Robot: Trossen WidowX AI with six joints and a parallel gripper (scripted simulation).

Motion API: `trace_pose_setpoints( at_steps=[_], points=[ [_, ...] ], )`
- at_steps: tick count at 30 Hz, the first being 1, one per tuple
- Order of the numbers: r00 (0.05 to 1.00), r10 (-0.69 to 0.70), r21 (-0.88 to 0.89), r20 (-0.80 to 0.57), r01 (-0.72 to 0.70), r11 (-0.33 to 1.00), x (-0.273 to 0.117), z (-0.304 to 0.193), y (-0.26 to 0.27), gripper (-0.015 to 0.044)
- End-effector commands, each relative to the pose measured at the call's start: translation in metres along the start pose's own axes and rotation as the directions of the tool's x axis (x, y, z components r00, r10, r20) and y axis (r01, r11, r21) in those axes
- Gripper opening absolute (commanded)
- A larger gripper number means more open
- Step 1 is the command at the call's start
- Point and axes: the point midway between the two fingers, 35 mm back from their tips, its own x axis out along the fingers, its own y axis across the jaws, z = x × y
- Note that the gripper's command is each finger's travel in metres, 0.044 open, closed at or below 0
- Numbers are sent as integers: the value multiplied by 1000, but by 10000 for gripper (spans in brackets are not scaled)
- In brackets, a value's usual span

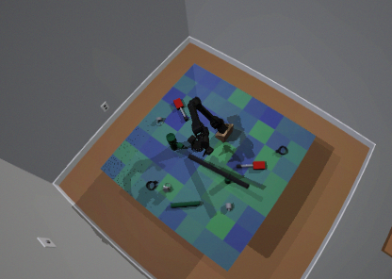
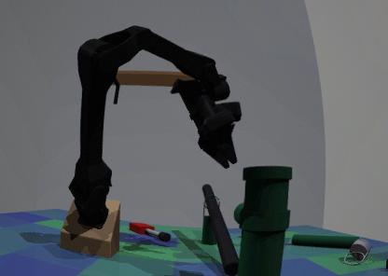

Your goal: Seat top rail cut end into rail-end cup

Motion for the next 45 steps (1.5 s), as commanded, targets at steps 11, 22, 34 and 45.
trace_pose_setpoints(
  at_steps=[11, 22, 34, 45],
  points=[
    [987, -7, 485, -161, 85, 870, 26, -9, 11, 440],
    [878, 10, 876, -478, 475, 85, 77, -36, 26, 440],
    [868, 12, 868, -496, 496, 27, 81, -38, 27, 440],
    [869, 10, 868, -496, 495, 26, 115, -58, 27, 440]
  ],
)
